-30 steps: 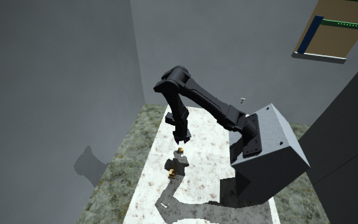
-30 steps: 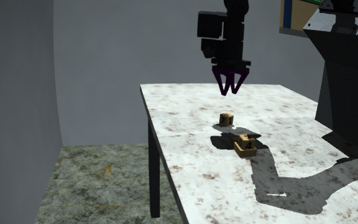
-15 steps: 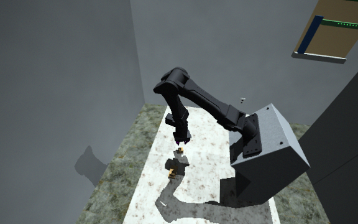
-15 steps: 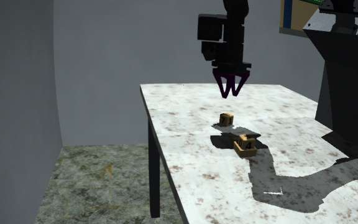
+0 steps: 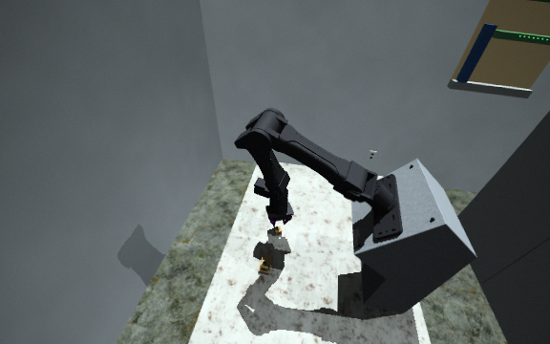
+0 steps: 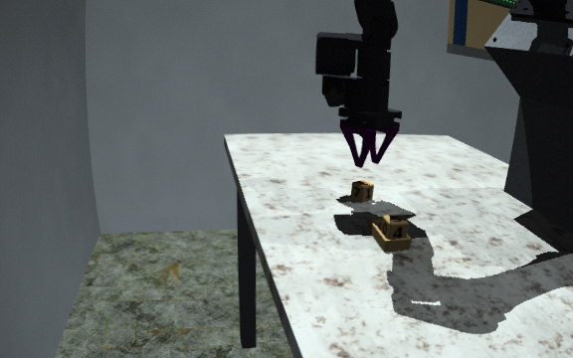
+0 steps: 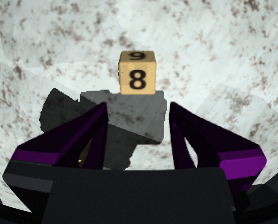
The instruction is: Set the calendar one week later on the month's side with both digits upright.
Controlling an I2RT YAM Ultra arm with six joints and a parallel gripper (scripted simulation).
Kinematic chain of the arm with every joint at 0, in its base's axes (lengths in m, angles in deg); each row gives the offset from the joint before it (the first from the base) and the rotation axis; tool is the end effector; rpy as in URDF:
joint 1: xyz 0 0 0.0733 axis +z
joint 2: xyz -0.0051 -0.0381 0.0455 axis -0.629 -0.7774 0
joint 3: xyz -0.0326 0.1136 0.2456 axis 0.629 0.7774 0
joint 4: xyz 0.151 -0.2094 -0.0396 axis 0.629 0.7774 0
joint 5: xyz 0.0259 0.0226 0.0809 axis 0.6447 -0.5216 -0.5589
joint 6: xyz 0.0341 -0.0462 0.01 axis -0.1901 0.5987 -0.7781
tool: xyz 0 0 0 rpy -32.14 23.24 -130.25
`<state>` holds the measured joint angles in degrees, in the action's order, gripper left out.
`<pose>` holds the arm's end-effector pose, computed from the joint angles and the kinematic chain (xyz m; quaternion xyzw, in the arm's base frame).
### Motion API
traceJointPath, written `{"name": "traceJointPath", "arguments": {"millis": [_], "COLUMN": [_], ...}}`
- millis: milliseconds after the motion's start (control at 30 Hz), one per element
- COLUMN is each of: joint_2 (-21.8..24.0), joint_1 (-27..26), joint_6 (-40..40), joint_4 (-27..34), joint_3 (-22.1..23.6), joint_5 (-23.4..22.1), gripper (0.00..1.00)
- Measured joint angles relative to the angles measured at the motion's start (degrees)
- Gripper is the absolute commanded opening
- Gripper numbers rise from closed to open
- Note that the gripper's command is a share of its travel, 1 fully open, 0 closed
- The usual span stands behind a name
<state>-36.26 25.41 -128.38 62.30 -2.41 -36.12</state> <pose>0.3495 -0.0714 0.1310 0.4244 0.7936 0.2500 0.3572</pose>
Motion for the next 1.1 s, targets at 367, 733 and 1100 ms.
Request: {"name": "traceJointPath", "arguments": {"millis": [367, 733, 1100], "joint_2": [-3.21, -5.81, -6.19], "joint_1": [0.63, 1.01, 1.07], "joint_6": [-0.44, -0.76, -0.85], "joint_4": [-1.60, -2.69, -3.08], "joint_3": [-1.92, -3.48, -3.72], "joint_5": [0.50, 0.90, 1.03], "gripper": [0.45, 0.45, 0.45]}}
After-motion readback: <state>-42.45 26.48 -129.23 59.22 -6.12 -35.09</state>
